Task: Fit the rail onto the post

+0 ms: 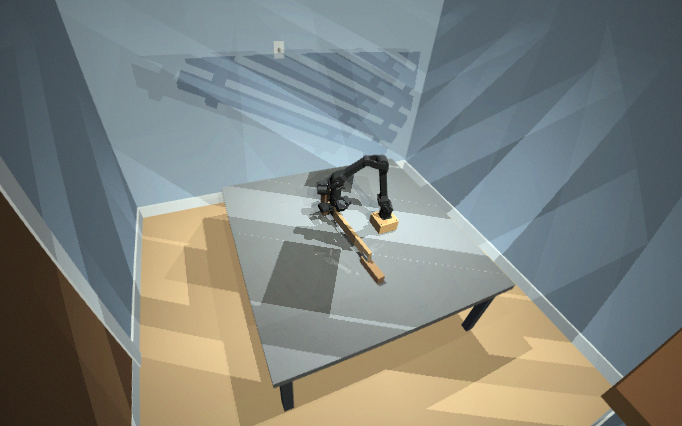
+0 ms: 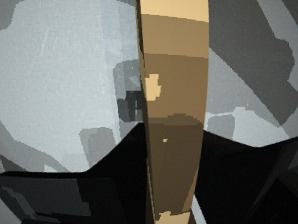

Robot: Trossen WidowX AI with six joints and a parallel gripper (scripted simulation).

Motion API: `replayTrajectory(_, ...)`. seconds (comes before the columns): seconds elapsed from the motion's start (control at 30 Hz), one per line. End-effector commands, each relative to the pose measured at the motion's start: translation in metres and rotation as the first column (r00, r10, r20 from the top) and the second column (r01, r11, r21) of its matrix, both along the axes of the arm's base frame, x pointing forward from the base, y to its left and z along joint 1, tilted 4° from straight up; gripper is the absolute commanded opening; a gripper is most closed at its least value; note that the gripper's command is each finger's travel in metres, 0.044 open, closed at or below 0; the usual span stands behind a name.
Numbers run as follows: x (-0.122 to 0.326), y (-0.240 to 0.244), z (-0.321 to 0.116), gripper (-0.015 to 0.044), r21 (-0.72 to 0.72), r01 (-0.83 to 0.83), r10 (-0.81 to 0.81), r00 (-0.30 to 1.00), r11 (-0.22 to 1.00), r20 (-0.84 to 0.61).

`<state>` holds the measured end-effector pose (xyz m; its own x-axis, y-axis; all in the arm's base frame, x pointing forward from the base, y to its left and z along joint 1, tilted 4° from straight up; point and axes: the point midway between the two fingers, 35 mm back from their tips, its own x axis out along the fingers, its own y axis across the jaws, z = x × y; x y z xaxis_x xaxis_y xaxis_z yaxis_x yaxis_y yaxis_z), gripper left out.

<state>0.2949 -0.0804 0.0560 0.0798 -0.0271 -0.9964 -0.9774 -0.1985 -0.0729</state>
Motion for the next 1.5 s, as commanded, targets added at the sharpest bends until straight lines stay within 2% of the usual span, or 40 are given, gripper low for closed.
replayTrajectory(0.0,0.003,-0.002,0.003,0.0,-0.004,-0.001,0.001,1.0,1.0,0.009)
replayTrajectory(0.53,0.004,-0.007,0.003,0.0,-0.004,-0.001,0.001,1.0,1.0,0.01)
replayTrajectory(1.1,0.001,-0.004,0.0,0.044,0.001,-0.001,0.001,1.0,1.0,0.0)
replayTrajectory(1.27,0.001,-0.003,0.002,0.044,0.001,-0.001,0.001,1.0,1.0,0.0)
replayTrajectory(1.47,-0.008,0.026,0.028,0.044,-0.001,-0.001,0.001,1.0,1.0,0.009)
